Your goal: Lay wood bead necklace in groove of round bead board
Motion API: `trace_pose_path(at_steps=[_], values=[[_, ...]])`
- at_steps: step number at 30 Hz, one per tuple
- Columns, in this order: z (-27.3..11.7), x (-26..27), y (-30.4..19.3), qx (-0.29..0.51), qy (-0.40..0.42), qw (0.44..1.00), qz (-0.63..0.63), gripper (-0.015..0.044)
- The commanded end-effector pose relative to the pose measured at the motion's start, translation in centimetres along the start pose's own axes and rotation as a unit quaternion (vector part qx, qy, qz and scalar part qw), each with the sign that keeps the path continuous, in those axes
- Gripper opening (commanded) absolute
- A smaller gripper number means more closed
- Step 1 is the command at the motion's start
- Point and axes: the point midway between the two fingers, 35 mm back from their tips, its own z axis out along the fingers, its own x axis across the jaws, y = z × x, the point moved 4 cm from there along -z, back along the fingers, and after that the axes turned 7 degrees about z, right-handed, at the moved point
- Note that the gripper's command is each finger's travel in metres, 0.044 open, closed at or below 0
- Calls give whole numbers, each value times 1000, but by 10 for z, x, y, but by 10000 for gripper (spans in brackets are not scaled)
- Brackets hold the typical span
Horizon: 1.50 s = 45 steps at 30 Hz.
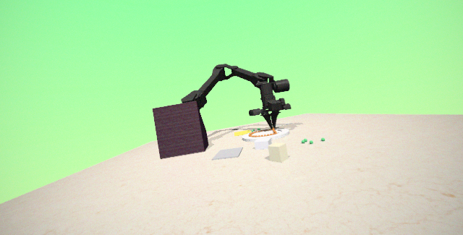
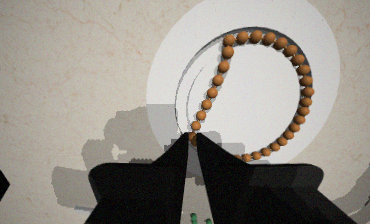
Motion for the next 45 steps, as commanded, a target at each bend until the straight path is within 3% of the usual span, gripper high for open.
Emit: trace_pose_path(at_steps=[1,14,31,45], values=[[-2,1,0,2,1,1000,-1,0],[6,4,-2,2,1,1000,-1,0],[2,3,-2,0,0,1000,-1,440],[-3,3,-2,2,1,1000,-1,440]])
